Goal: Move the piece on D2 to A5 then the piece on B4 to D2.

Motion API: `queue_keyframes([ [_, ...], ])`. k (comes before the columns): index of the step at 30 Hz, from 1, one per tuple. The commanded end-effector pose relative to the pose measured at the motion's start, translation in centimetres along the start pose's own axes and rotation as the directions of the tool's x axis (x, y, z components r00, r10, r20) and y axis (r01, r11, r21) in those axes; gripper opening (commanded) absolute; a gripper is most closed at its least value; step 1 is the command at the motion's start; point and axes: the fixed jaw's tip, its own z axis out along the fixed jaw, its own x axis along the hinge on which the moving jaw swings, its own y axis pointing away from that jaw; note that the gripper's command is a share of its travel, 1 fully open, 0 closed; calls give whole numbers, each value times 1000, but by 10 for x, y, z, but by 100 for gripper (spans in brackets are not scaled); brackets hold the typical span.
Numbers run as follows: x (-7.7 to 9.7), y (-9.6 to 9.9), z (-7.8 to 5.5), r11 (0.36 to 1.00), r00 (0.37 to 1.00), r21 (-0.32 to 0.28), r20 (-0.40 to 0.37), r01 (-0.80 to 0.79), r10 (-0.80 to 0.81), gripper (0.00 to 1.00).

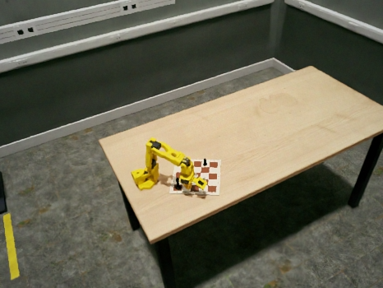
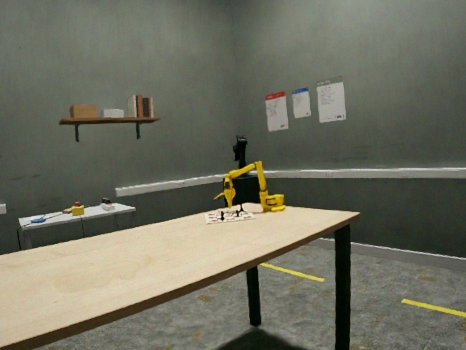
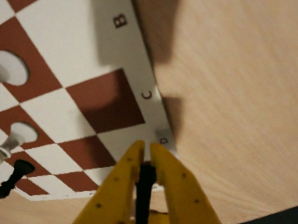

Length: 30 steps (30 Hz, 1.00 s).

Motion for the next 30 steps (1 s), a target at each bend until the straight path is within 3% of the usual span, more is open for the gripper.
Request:
queue_keyframes([
  [1,2,-2,1,1000,1000,-1,-5,-16,16,0],
  [19,2,-2,-1,1000,1000,-1,-5,-16,16,0],
  [24,2,-2,-13,1000,1000,-1,-4,-16,16,0],
  [30,2,-2,-38,1000,1000,-1,-4,-16,16,0],
])
